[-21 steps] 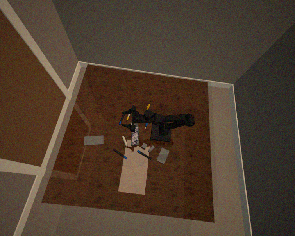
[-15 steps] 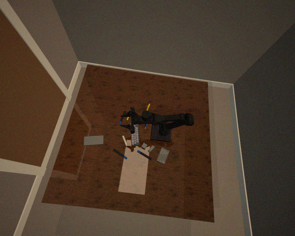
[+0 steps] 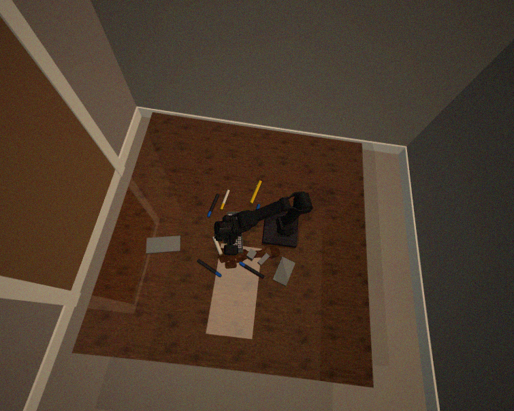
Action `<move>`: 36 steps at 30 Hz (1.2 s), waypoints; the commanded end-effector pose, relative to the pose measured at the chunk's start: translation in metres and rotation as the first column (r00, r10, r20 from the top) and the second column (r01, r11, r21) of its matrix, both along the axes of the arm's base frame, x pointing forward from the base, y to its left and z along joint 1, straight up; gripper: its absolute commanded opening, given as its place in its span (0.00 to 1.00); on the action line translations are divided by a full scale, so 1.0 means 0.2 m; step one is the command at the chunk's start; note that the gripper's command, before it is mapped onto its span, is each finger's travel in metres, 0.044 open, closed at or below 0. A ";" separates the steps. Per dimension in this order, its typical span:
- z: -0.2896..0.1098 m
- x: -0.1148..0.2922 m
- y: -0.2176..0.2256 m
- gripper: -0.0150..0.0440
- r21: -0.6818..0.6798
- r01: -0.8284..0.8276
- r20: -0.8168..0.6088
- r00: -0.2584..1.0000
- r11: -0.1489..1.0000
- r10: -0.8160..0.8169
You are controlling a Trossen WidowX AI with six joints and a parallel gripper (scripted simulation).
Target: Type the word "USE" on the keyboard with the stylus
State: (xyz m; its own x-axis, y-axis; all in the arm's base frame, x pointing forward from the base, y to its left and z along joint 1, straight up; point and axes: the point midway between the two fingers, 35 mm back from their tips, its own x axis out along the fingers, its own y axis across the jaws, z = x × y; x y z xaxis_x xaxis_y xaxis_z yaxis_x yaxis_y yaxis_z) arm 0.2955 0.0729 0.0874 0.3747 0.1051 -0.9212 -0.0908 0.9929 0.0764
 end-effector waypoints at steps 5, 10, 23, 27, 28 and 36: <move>-0.19 -0.22 0.03 0.25 -0.091 -0.022 -0.350 0.937 0.996 -0.012; -0.19 -0.22 0.03 0.25 -0.091 -0.022 -0.350 0.937 0.996 -0.012; -0.19 -0.19 -0.32 0.25 -0.099 -0.021 -0.349 0.937 0.995 -0.014; -0.19 -0.19 -0.32 0.25 -0.099 -0.021 -0.349 0.937 0.995 -0.014; -0.19 -0.19 -0.32 0.25 -0.099 -0.021 -0.349 0.937 0.995 -0.014; -0.19 -0.16 -0.59 0.25 -0.105 -0.021 -0.349 0.937 0.994 -0.017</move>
State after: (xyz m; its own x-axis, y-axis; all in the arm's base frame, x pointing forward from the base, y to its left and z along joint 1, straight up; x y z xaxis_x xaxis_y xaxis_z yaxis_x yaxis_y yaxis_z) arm 0.2607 -0.0174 0.0488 0.0255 0.0043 -0.9997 -0.0909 0.9959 0.0020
